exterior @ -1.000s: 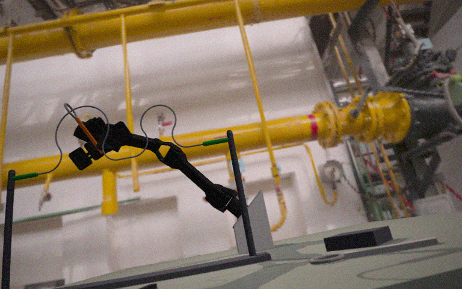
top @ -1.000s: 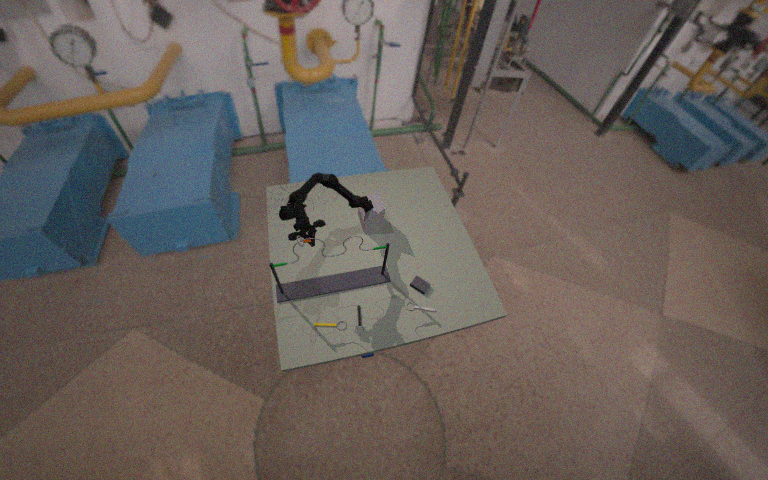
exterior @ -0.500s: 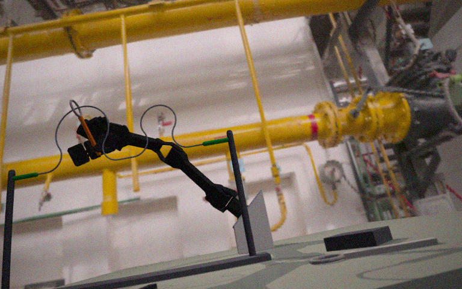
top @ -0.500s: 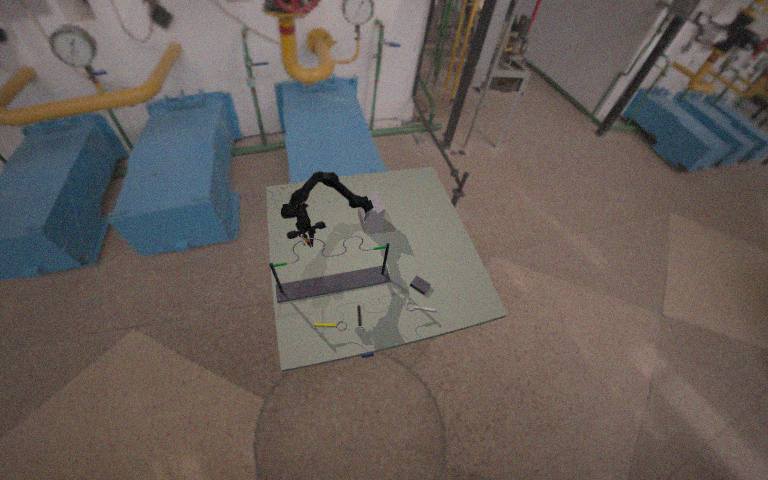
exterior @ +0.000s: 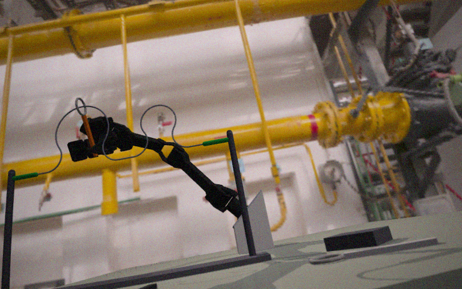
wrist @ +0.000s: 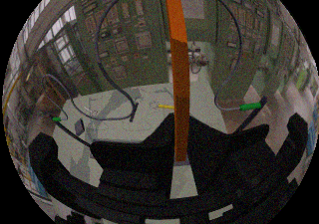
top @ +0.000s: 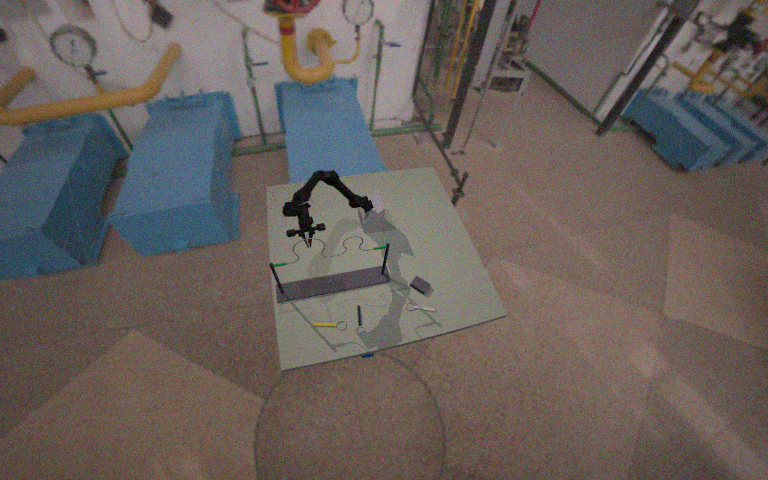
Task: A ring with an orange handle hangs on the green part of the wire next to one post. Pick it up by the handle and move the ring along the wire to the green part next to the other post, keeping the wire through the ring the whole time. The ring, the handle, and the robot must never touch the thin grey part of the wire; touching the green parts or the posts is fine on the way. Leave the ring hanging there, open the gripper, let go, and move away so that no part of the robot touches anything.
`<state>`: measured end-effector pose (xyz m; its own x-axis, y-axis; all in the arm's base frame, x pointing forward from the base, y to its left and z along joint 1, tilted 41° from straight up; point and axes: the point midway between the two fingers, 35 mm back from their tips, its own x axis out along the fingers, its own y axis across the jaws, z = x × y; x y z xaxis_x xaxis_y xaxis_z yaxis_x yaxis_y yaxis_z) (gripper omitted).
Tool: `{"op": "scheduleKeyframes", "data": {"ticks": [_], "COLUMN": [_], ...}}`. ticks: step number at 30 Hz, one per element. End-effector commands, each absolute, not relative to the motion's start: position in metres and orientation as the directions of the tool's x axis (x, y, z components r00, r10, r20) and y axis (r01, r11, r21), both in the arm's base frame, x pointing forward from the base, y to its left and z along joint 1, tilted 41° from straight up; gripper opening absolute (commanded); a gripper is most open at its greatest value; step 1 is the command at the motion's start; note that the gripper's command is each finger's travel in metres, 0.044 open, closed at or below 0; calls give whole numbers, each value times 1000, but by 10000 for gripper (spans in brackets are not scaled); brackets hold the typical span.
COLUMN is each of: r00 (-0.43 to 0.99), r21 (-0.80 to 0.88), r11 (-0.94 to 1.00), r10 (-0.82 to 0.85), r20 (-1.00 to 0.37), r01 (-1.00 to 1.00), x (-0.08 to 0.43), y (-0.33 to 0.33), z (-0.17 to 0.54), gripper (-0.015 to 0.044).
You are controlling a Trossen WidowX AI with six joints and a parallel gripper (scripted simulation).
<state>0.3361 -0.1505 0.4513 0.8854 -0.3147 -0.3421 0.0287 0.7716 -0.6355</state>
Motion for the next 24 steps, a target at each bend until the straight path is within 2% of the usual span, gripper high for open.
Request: {"op": "scheduleKeyframes", "data": {"ticks": [1, 24], "r00": [884, 878], "r21": [-680, -871], "r11": [733, 490], "r10": [-337, -431], "r20": [-324, -207], "r01": [30, 35], "x": [336, 336], "y": [-152, -158], "z": [452, 459], "gripper": [-150, -150]}}
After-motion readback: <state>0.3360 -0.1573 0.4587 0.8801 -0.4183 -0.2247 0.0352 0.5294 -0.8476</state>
